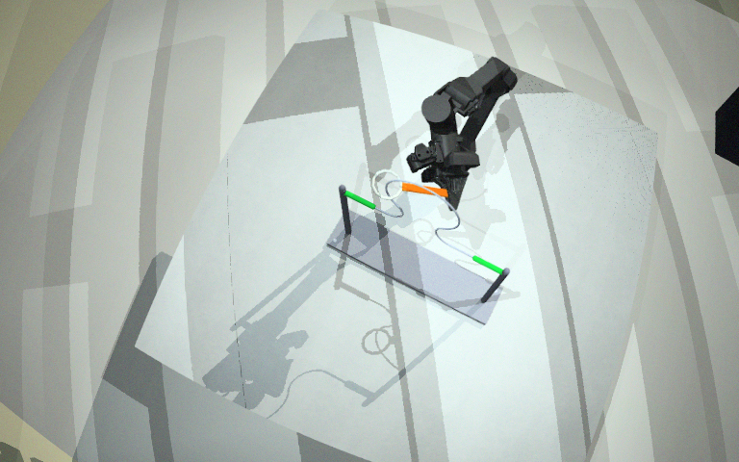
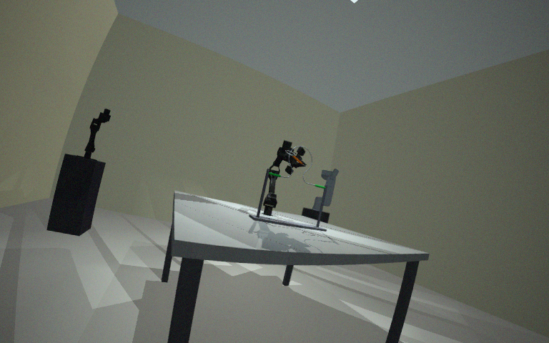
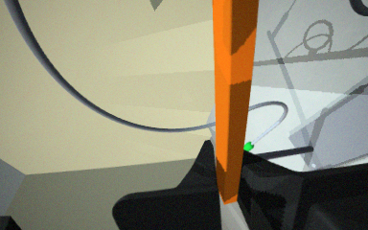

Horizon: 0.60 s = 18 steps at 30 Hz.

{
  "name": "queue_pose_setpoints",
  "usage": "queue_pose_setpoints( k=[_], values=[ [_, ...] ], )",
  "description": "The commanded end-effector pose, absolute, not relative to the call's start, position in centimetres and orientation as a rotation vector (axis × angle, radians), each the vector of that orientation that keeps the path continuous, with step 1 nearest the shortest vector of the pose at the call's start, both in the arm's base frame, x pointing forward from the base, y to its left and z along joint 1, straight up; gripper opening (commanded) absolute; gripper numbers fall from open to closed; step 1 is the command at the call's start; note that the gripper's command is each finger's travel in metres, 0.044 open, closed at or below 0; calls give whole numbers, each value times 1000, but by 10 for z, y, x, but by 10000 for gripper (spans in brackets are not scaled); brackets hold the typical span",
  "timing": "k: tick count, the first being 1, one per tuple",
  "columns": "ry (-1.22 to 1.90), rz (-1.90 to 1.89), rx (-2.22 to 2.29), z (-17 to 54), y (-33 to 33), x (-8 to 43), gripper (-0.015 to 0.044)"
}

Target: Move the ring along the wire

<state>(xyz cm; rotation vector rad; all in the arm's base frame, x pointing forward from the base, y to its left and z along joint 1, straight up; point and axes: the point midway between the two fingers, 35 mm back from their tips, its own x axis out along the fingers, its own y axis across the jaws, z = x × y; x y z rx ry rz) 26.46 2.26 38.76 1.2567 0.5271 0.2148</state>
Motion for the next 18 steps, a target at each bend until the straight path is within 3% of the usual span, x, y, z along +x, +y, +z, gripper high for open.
queue_pose_setpoints(
  k=[1,18],
  values=[
    [531,196,1201,387,22,264,-150],
    [556,116,991,379,19,264,-150]
  ],
)
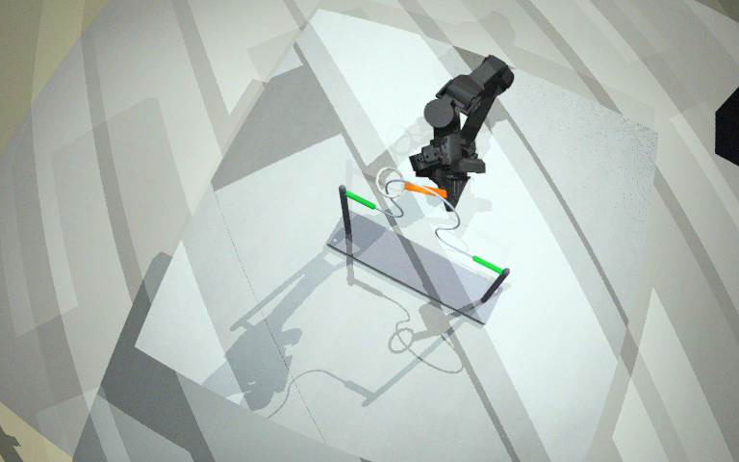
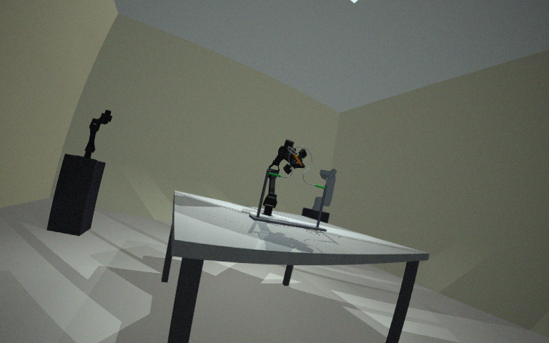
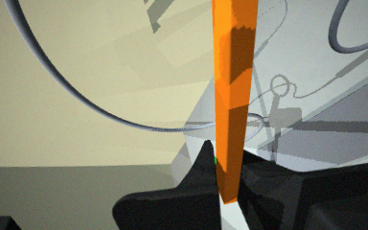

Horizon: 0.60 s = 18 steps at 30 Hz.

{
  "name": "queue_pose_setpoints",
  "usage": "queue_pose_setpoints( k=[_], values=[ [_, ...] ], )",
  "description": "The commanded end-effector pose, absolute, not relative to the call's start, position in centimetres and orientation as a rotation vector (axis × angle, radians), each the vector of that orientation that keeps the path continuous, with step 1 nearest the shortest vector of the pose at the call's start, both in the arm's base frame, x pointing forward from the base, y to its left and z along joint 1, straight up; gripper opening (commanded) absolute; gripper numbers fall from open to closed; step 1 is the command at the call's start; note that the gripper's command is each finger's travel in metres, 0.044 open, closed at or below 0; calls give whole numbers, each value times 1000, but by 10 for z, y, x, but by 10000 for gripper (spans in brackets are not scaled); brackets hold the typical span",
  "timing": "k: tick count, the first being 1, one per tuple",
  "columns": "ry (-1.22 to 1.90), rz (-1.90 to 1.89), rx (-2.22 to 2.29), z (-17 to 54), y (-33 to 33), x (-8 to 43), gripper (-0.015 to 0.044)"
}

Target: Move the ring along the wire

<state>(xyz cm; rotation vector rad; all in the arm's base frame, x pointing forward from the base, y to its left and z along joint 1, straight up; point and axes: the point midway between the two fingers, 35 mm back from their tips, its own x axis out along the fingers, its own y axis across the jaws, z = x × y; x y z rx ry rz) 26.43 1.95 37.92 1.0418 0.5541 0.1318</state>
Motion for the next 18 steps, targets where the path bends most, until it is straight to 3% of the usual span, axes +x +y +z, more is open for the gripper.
queue_pose_setpoints(
  k=[1,18],
  values=[
    [557,111,979,379,18,264,-150],
    [575,35,776,372,13,264,-150]
  ],
)
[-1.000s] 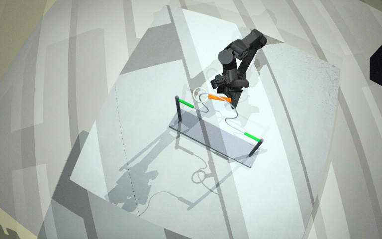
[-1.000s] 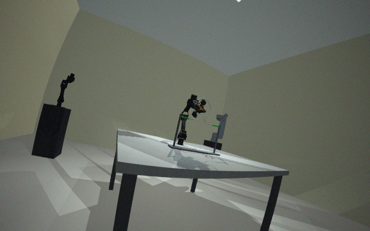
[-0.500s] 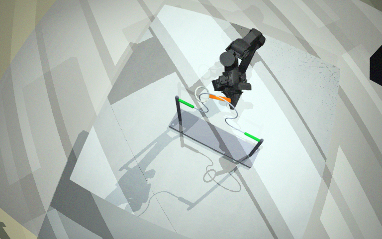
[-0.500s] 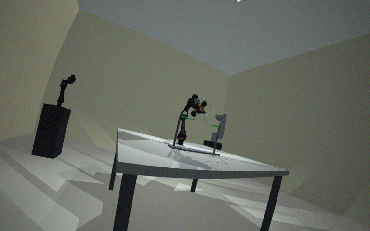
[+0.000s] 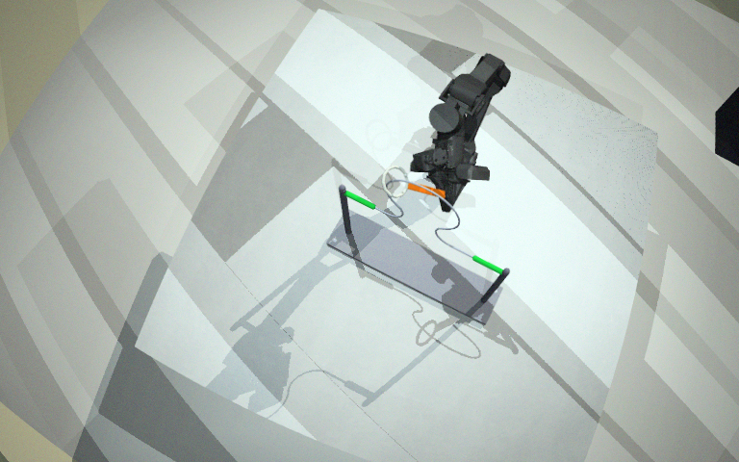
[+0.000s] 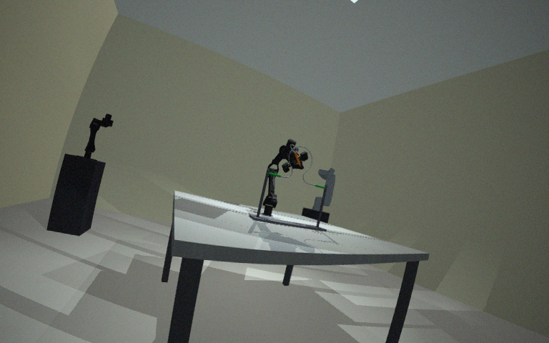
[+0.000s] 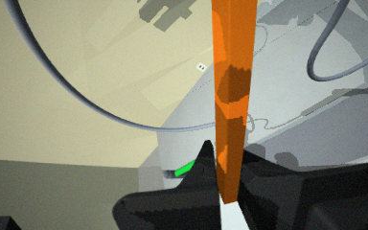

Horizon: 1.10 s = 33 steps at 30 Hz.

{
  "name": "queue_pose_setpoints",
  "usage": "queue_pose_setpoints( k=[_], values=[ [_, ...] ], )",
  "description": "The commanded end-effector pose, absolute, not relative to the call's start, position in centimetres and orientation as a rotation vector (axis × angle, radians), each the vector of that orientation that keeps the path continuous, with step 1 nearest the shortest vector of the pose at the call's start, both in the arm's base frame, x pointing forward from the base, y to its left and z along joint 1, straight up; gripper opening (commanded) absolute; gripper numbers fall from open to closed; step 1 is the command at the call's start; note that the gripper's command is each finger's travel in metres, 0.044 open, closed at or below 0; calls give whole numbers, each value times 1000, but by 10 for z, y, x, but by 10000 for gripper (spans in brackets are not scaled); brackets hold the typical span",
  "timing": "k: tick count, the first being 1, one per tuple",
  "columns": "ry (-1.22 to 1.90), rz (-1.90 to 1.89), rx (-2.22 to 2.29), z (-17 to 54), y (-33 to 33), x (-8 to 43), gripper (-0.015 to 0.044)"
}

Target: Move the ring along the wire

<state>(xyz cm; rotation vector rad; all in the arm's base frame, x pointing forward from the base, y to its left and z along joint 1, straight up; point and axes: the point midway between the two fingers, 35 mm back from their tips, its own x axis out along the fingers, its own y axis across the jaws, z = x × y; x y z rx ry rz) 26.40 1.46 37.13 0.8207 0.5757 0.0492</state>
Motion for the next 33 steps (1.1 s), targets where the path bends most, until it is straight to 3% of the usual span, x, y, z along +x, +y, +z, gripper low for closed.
queue_pose_setpoints(
  k=[1,33],
  values=[
    [576,31,764,372,13,263,-150],
    [593,-105,381,362,0,262,-150]
  ],
)
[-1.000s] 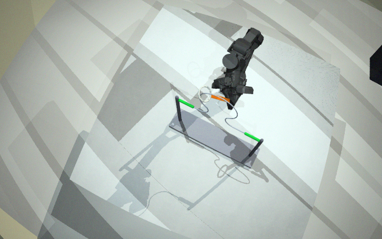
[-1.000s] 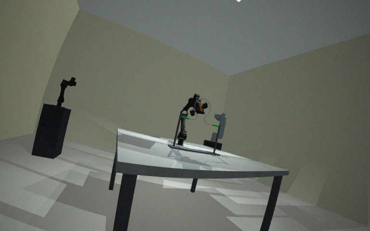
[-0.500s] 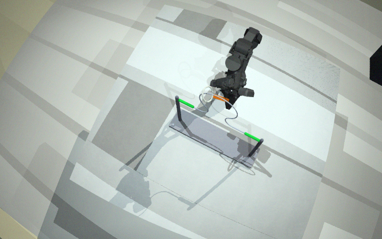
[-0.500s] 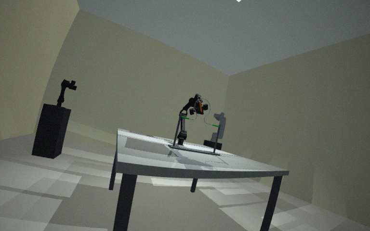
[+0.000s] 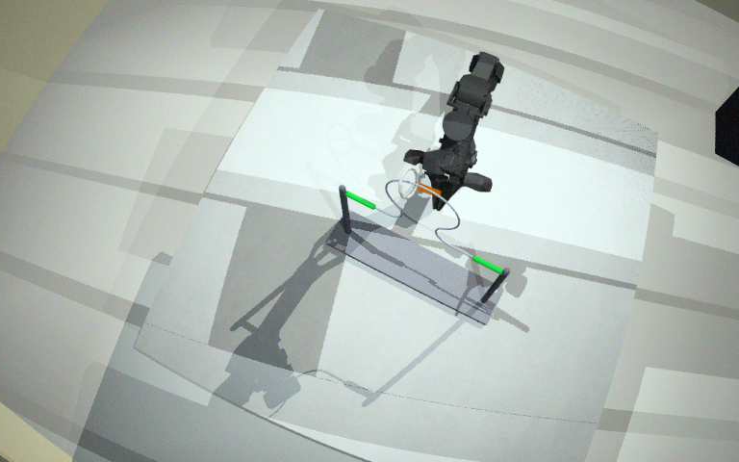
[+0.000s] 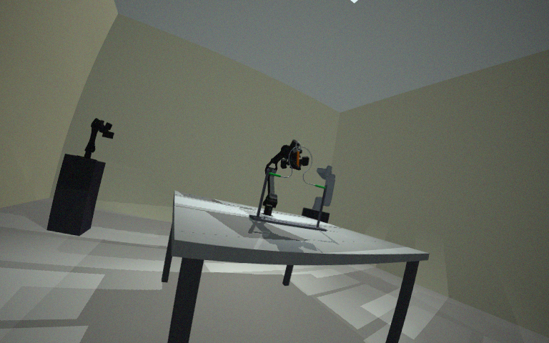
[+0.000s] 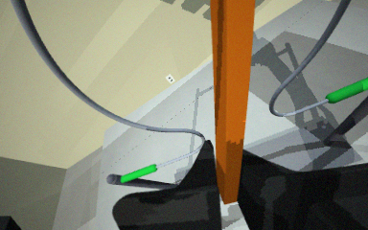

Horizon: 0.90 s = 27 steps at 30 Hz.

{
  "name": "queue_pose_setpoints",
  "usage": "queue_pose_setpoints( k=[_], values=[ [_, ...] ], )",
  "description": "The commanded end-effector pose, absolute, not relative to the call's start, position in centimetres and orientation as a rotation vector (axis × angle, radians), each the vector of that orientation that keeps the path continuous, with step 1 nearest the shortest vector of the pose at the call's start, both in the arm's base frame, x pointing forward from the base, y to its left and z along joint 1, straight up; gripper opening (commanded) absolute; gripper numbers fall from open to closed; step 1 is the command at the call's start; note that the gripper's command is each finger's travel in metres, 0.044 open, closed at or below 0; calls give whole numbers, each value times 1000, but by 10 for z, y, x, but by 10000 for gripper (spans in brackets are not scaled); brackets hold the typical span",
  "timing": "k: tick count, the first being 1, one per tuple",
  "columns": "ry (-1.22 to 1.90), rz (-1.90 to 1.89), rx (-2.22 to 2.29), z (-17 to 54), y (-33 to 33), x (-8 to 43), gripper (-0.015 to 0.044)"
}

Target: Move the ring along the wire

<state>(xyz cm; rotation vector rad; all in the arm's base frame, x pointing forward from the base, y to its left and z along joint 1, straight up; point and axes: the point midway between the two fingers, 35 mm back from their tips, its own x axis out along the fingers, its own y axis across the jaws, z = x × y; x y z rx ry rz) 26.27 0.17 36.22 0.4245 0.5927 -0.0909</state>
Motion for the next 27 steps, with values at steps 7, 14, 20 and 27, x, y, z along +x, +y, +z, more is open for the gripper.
queue_pose_setpoints(
  k=[7,14,20,27],
  values=[
    [594,-134,297,361,-3,262,-150],
    [594,-162,213,360,-7,261,-150],
    [594,-186,140,359,-10,261,-150],
    [593,-213,56,359,-13,261,-150]
  ],
)
